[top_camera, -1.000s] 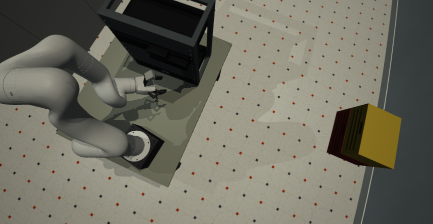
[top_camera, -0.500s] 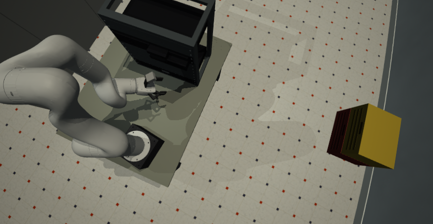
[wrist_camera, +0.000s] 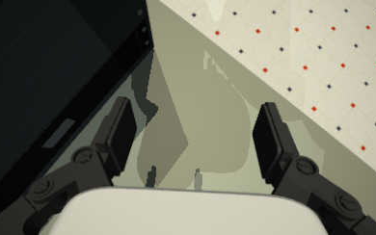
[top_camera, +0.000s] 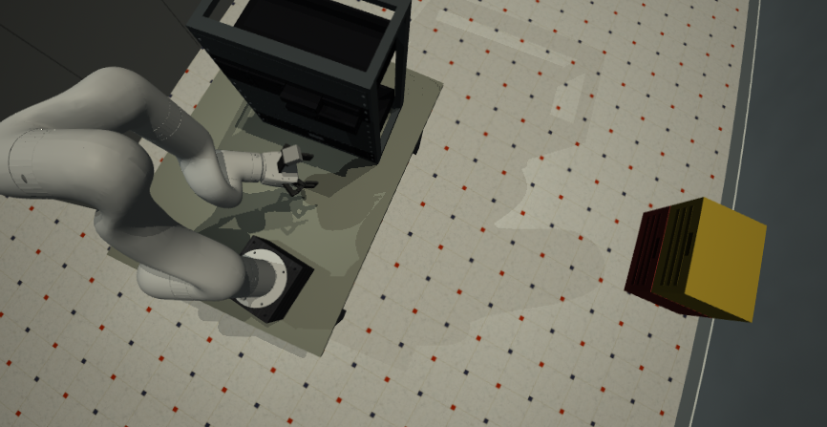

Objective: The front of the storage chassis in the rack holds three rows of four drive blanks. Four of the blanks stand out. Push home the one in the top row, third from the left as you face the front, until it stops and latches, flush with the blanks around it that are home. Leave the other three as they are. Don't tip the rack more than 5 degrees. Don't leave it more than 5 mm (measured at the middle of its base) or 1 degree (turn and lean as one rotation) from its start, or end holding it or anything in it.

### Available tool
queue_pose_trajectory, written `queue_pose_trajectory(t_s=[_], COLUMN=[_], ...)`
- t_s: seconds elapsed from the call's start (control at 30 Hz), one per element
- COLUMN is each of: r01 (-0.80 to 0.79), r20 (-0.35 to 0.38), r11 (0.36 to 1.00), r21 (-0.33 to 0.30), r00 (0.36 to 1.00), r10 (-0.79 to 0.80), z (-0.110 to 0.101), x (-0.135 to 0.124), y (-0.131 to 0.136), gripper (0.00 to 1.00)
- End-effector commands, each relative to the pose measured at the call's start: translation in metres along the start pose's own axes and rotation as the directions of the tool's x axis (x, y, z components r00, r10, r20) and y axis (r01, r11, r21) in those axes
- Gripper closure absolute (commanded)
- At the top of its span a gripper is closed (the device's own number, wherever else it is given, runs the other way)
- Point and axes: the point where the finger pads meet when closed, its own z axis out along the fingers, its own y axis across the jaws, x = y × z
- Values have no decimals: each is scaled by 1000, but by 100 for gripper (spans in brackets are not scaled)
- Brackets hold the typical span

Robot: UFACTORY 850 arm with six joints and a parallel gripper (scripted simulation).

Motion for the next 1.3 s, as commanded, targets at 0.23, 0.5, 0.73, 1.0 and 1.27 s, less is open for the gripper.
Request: queue_pose_trajectory(t_s=[0.23, 0.5, 0.73, 1.0, 1.27], r01=[-78, -164, -224, -325, -409], r20=[86, 172, 227, 308, 358], r11=[995, 979, 958, 900, 816], r21=[-53, -123, -179, -291, -408], r00=[993, 968, 938, 859, 750], r10=[83, 184, 262, 410, 556], z=[5, 7, 6, 2, -7], x=[-19, -41, -58, -87, -114], y=[17, 34, 46, 63, 75], gripper=[0, 0, 0, 0, 0])
